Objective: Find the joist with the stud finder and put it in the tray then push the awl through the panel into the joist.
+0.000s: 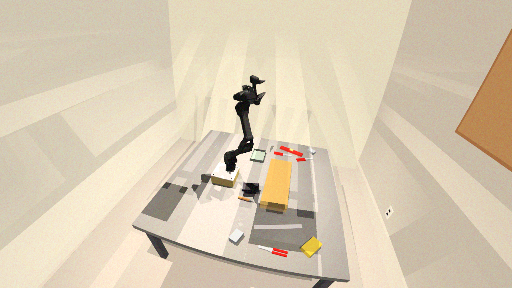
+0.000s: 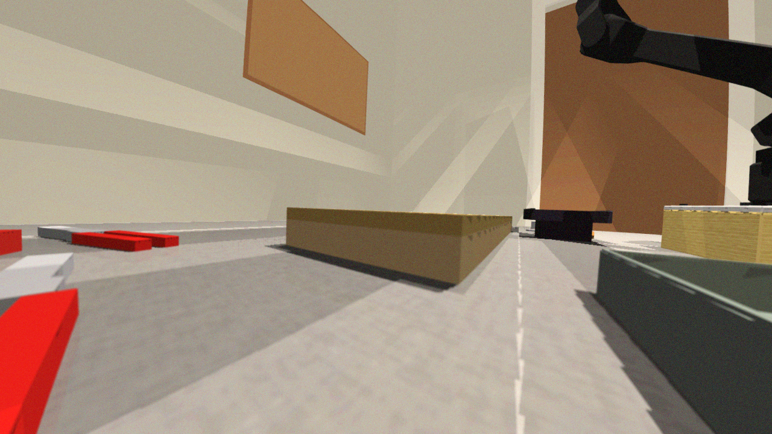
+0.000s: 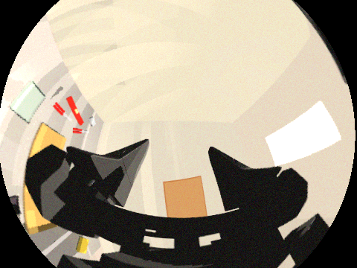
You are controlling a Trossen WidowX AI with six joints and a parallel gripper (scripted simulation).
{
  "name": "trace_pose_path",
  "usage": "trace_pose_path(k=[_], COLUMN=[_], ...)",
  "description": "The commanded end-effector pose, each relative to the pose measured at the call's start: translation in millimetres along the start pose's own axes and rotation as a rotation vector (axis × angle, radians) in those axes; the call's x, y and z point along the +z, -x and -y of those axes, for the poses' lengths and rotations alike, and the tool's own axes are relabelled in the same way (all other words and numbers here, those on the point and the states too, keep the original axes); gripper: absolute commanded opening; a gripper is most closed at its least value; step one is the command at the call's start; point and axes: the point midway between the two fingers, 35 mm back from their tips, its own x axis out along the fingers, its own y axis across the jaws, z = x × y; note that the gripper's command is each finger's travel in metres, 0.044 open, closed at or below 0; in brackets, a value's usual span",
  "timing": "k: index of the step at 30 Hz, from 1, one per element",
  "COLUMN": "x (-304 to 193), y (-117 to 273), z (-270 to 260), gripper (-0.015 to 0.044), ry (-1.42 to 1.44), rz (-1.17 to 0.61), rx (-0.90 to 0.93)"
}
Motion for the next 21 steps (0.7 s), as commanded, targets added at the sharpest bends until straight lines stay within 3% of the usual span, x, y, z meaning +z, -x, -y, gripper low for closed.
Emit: trace_pose_path(k=[1, 10, 21], x=[1, 54, 82], y=[0, 1, -55], z=[0, -3, -67], gripper=[0.0426, 0.0440, 0.0440], ry=[0.004, 0.203, 0.435], rz=[-0.004, -0.181, -0.352], rx=[-0.003, -0.092, -0.014])
